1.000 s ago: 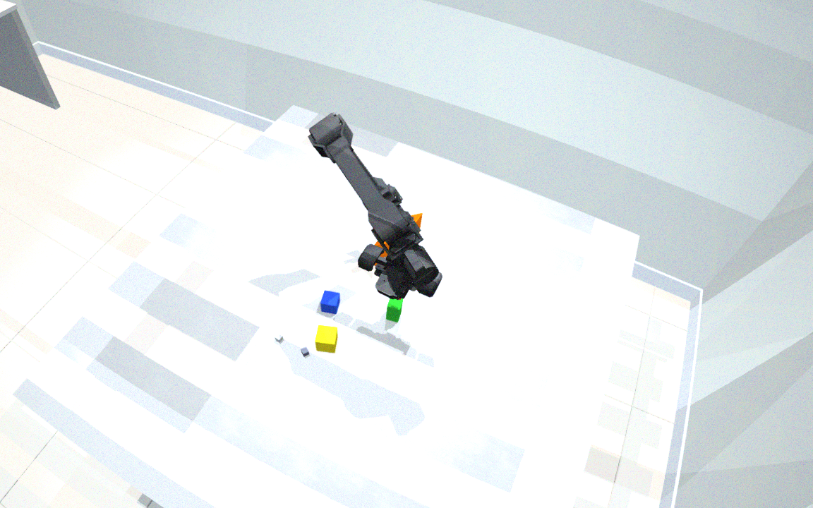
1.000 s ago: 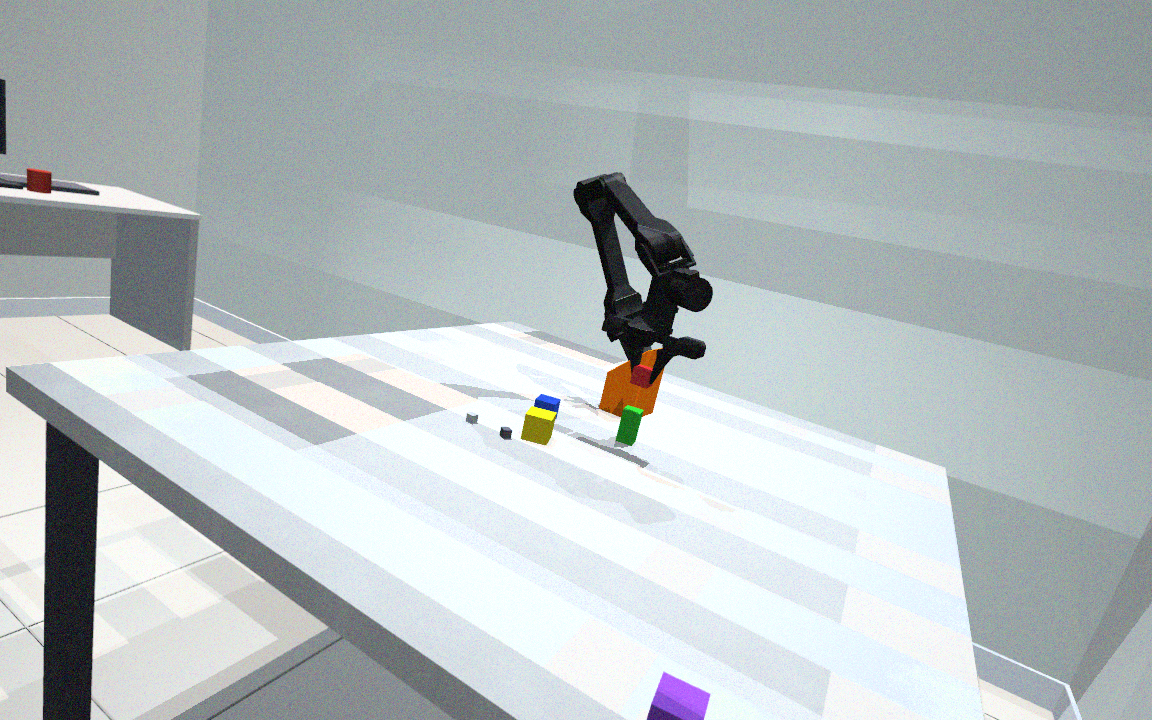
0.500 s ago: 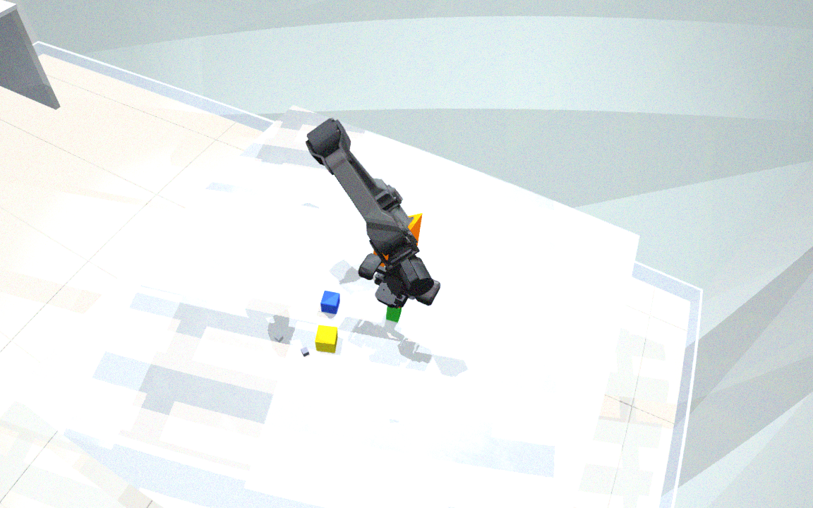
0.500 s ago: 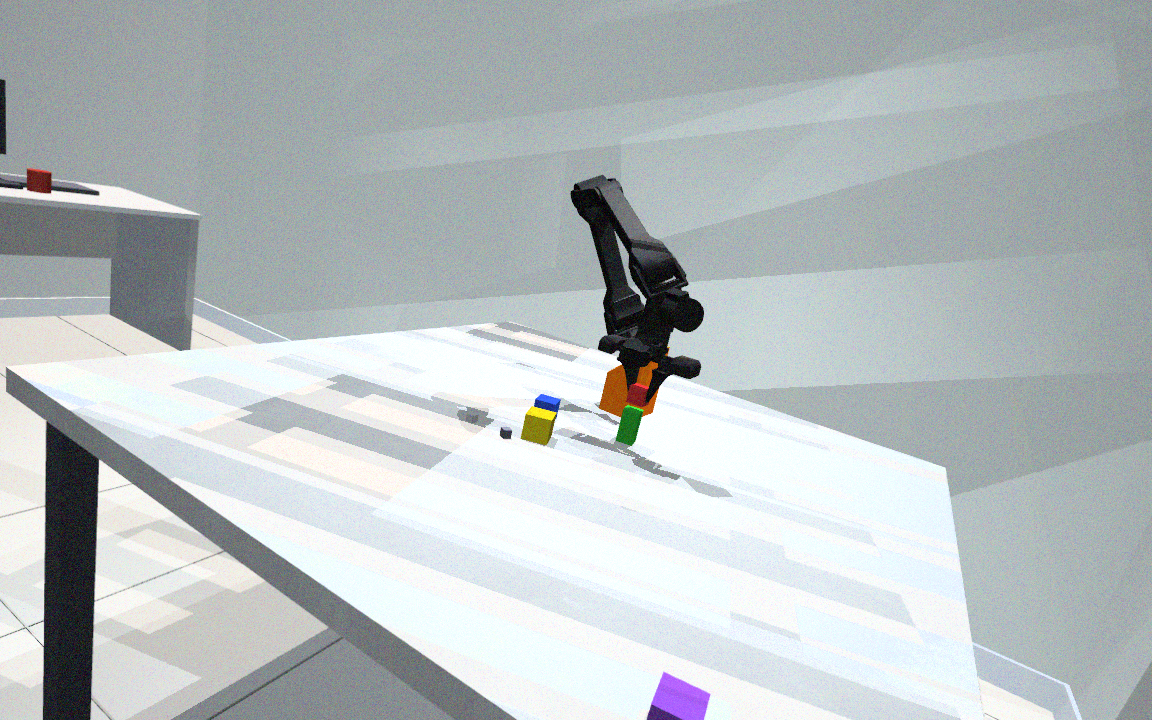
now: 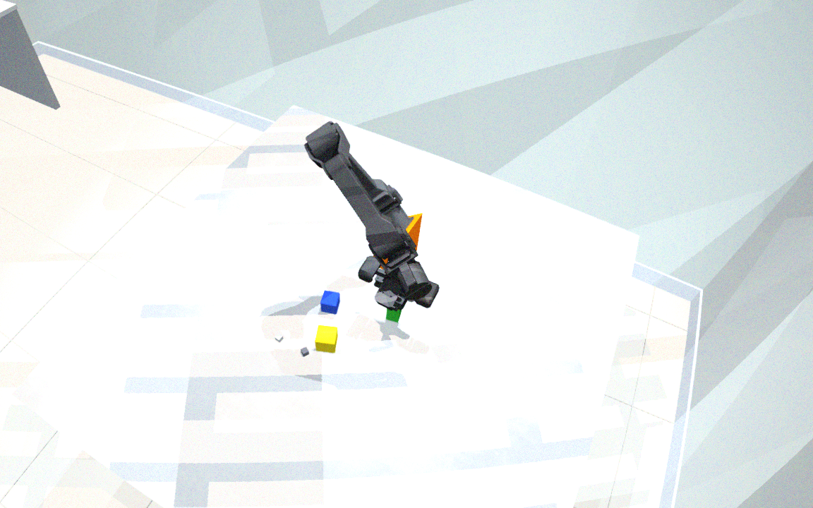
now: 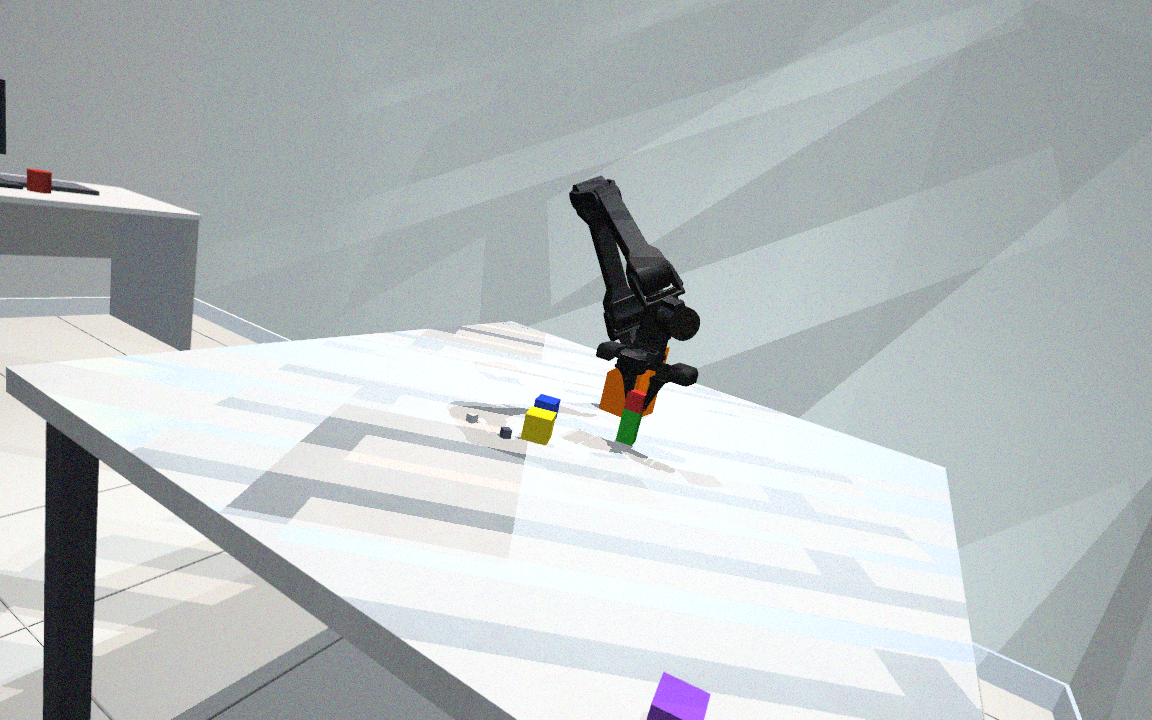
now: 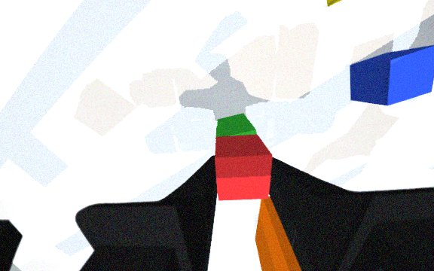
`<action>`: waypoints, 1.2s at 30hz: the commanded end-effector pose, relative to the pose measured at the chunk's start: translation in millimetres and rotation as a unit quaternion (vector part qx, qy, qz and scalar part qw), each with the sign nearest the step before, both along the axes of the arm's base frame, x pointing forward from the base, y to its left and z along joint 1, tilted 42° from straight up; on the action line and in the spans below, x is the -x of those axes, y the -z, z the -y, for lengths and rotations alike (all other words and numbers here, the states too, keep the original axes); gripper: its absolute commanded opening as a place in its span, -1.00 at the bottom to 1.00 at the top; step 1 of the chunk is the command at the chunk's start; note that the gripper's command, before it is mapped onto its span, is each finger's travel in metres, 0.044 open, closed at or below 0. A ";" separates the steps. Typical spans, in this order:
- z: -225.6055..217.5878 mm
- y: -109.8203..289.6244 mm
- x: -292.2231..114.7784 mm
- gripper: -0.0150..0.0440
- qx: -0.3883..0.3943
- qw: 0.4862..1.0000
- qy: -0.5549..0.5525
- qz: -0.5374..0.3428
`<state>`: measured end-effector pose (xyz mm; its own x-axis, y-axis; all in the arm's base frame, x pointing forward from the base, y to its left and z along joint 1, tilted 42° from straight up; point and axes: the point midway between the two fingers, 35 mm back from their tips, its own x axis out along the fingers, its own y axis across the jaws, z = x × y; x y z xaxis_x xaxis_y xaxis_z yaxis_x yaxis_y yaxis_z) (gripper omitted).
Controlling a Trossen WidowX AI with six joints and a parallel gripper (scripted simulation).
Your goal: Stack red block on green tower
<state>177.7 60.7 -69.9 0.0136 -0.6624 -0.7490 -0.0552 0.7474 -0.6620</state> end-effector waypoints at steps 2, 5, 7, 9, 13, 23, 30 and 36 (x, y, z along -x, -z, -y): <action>0.6 0.1 -0.8 -0.49 0.001 1.000 -0.003 0.001; 0.8 0.3 -0.8 -0.49 0.001 1.000 -0.003 0.001; 1.0 0.5 -0.8 -0.49 0.001 1.000 -0.003 0.001; 1.1 0.6 -0.8 -0.49 0.001 1.000 -0.003 0.001; 1.1 0.6 -0.8 -0.49 0.001 1.000 -0.003 0.001; 0.2 0.2 -0.1 -0.05 0.000 1.000 -0.001 0.000; 0.2 0.2 -0.1 0.58 0.000 1.000 -0.001 0.000; 0.2 0.2 -0.1 1.00 0.000 1.000 -0.001 0.000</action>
<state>177.8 60.6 -69.7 0.0140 -0.6628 -0.7487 -0.0568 0.7470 -0.6624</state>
